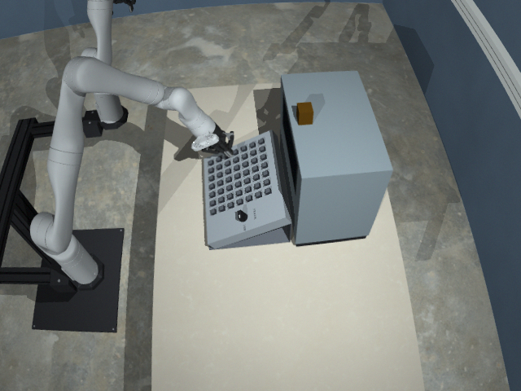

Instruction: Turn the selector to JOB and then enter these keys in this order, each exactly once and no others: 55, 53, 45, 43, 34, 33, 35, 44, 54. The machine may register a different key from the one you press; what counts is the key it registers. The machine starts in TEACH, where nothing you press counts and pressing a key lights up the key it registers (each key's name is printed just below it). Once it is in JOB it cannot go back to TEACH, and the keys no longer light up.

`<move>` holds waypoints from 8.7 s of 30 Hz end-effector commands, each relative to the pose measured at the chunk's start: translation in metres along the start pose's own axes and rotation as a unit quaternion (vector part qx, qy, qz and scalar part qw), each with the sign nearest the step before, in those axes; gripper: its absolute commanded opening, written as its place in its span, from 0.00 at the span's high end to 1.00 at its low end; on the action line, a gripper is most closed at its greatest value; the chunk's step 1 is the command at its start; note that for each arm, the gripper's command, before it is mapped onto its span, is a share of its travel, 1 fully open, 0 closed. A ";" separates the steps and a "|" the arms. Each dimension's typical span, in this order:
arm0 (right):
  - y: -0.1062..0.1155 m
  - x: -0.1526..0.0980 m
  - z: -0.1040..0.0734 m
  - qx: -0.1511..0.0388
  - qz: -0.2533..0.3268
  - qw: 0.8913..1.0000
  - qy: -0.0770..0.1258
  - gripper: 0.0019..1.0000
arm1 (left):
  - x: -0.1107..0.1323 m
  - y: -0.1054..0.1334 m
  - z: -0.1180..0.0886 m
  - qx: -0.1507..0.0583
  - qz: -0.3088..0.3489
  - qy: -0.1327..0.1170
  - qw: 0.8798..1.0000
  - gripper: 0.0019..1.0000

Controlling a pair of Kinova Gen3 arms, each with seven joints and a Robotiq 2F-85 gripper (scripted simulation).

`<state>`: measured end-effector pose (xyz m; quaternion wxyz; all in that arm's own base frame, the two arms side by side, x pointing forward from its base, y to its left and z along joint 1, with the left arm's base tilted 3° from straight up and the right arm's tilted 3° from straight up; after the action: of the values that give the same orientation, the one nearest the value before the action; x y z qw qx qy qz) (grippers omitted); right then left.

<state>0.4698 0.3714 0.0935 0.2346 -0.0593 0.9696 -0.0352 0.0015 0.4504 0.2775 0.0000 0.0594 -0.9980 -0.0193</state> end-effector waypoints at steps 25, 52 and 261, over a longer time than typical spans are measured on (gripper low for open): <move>0.001 -0.001 0.021 0.000 0.000 1.000 -0.001 0.90 | 0.000 0.000 -0.001 -0.001 0.000 0.000 1.000 0.00; 0.001 -0.001 0.022 0.000 0.000 1.000 -0.001 0.90 | 0.000 0.000 -0.001 -0.001 0.000 0.000 1.000 0.00; -0.037 -0.031 0.023 0.000 0.000 1.000 -0.001 0.90 | 0.000 0.000 -0.001 -0.001 0.000 0.000 1.000 0.00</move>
<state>0.5106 0.3376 0.0898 0.2345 -0.0591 0.9697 -0.0356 0.0015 0.4504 0.2775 0.0000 0.0594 -0.9980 -0.0193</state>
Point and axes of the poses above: on each arm, the point where the finger pads meet when closed, its own z axis out along the fingers, its own x axis across the jaws, y = z × x, the point moved 6 cm from there along -z, back along the fingers, and after that the axes turned 7 degrees about -z, right-handed, at the moved point
